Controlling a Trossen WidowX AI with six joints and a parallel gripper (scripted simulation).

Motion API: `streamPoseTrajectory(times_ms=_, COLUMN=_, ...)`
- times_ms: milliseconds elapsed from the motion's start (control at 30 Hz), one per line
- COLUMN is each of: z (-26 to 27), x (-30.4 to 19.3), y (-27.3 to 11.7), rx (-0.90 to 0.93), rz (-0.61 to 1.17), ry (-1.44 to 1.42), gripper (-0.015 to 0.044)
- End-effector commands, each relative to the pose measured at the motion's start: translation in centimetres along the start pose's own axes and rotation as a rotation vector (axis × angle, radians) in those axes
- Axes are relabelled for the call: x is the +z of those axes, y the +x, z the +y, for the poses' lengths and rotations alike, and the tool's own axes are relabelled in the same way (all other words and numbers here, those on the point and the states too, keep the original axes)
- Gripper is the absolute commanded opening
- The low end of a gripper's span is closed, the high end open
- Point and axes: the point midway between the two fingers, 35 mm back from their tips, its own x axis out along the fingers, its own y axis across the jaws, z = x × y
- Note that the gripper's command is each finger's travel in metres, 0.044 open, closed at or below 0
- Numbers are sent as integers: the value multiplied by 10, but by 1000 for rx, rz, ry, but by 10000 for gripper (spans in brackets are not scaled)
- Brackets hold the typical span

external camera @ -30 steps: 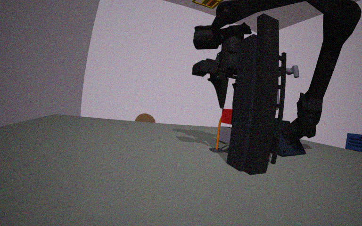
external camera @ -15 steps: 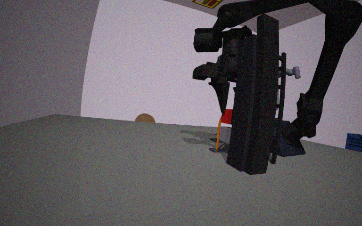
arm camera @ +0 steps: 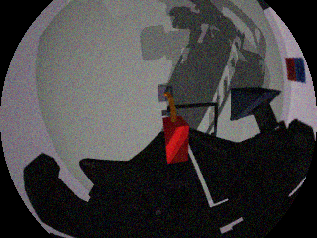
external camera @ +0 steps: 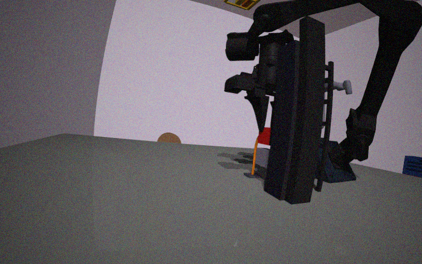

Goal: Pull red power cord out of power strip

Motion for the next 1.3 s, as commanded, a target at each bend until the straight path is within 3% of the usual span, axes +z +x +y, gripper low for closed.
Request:
streamPoseTrajectory(times_ms=0, z=0, x=4, y=0, rx=-1, rz=-1, ry=1, gripper=0)
streamPoseTrajectory(times_ms=967, z=0, x=50, y=-5, rx=3, rz=-4, ry=3, gripper=0)
streamPoseTrajectory(times_ms=1267, z=0, x=43, y=-1, rx=4, rz=-1, ry=4, gripper=236)
